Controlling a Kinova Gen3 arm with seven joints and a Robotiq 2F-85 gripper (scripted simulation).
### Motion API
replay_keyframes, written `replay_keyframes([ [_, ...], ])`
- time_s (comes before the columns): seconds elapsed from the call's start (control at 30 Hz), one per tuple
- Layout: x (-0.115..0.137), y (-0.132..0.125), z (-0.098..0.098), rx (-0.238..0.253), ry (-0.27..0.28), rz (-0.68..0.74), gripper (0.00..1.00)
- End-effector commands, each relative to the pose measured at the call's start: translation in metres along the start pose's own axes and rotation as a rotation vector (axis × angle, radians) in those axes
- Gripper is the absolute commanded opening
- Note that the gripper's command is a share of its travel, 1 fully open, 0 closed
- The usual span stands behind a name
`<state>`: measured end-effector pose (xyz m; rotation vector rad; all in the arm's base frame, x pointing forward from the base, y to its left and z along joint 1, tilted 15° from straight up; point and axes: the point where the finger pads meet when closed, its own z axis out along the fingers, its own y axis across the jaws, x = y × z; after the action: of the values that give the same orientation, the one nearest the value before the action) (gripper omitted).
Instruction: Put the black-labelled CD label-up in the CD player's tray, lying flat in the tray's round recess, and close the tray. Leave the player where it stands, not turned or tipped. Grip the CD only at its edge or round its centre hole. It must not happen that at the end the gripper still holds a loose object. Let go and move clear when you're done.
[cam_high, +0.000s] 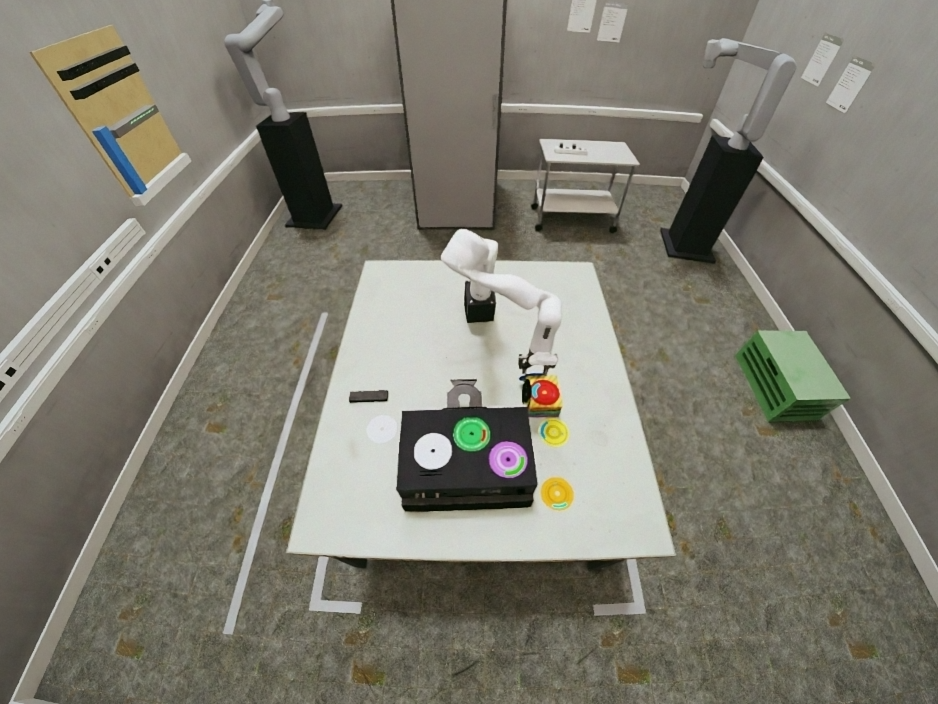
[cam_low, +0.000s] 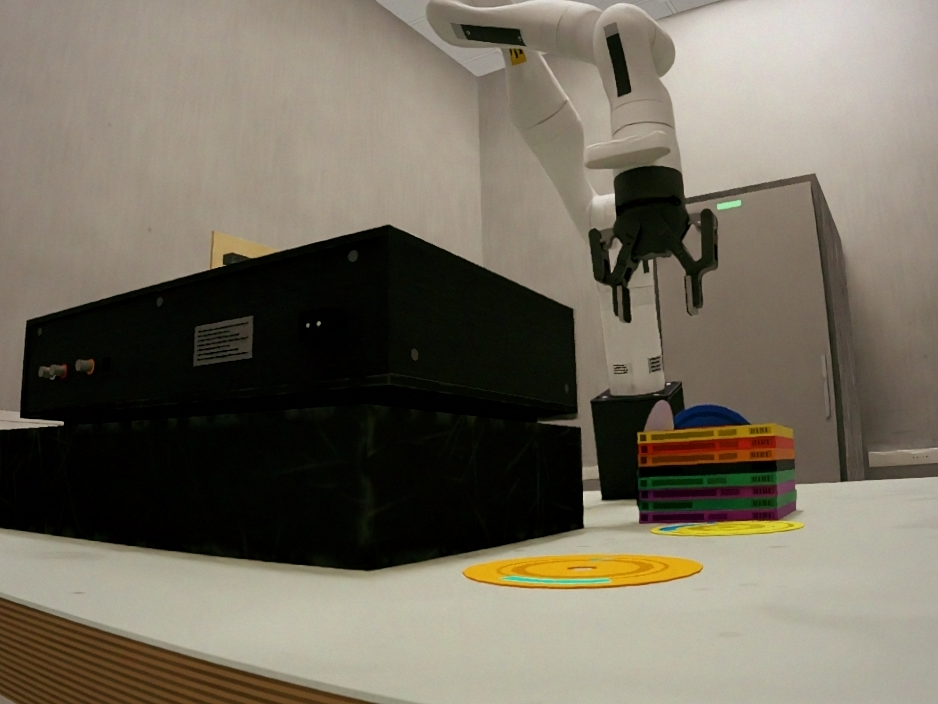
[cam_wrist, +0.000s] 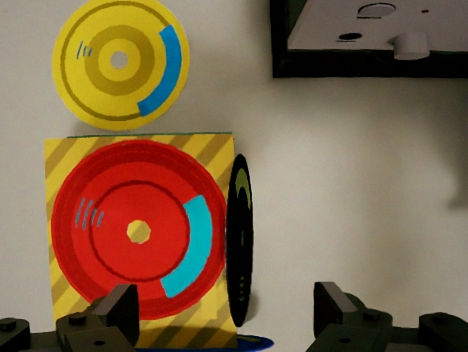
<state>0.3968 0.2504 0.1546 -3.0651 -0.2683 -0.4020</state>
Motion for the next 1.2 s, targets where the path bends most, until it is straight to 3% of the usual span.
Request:
replay_keyframes([
  [0.0, 0.000, -0.002, 0.005, -0.010, -0.001, -0.003, 0.16],
  [0.17, 0.000, -0.002, 0.014, -0.031, -0.001, -0.003, 0.16],
  [0.6, 0.000, -0.004, 0.071, -0.165, -0.003, -0.007, 0.16],
  [1.17, 0.000, -0.004, 0.076, -0.176, -0.003, -0.007, 0.16],
])
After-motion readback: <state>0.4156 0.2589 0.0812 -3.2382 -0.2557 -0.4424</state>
